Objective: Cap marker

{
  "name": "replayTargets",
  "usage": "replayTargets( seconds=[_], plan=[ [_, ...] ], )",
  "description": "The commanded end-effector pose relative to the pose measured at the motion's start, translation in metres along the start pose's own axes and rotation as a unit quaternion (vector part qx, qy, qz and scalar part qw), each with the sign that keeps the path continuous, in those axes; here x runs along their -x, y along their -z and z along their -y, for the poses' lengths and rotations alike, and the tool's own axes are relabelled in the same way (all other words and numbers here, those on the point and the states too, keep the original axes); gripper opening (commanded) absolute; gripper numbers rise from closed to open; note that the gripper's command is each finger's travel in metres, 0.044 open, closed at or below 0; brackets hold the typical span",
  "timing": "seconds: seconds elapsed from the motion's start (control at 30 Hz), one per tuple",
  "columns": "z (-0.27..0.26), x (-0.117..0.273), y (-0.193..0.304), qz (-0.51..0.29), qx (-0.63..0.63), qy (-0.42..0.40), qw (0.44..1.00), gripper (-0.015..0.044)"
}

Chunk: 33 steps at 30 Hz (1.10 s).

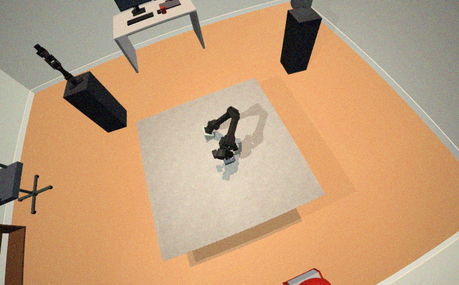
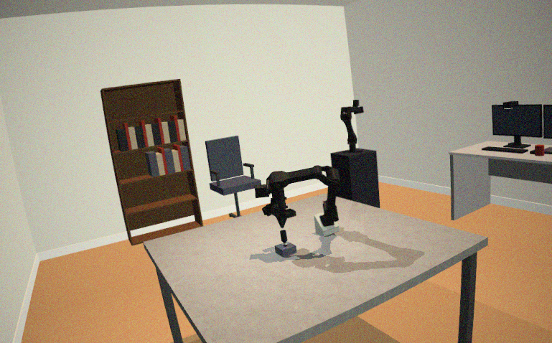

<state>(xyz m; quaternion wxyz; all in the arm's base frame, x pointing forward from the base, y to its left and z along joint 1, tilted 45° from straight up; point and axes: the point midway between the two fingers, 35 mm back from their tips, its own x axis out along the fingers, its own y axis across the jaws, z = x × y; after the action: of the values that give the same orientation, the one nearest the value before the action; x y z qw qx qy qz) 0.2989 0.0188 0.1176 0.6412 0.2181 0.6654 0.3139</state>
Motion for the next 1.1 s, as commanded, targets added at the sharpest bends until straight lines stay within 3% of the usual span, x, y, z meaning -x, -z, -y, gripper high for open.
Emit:
replayTargets(
  seconds=[0.0, 0.7, 0.77, 0.93, 1.07],
  plan=[
    [0.0, -0.007, 0.001, 0.0, -0.003, -0.003, 1.0, 0.0],
    [0.0, -0.02, -0.001, 0.005, 0.001, 0.001, 1.0, 0.0],
    [0.0, -0.009, -0.002, 0.012, -0.002, 0.004, 1.0, 0.0],
    [0.0, 0.065, 0.002, 0.057, -0.018, 0.026, 0.998, 0.0],
    [0.0, 0.068, 0.003, 0.059, -0.019, 0.026, 0.998, 0.0]
  ],
)
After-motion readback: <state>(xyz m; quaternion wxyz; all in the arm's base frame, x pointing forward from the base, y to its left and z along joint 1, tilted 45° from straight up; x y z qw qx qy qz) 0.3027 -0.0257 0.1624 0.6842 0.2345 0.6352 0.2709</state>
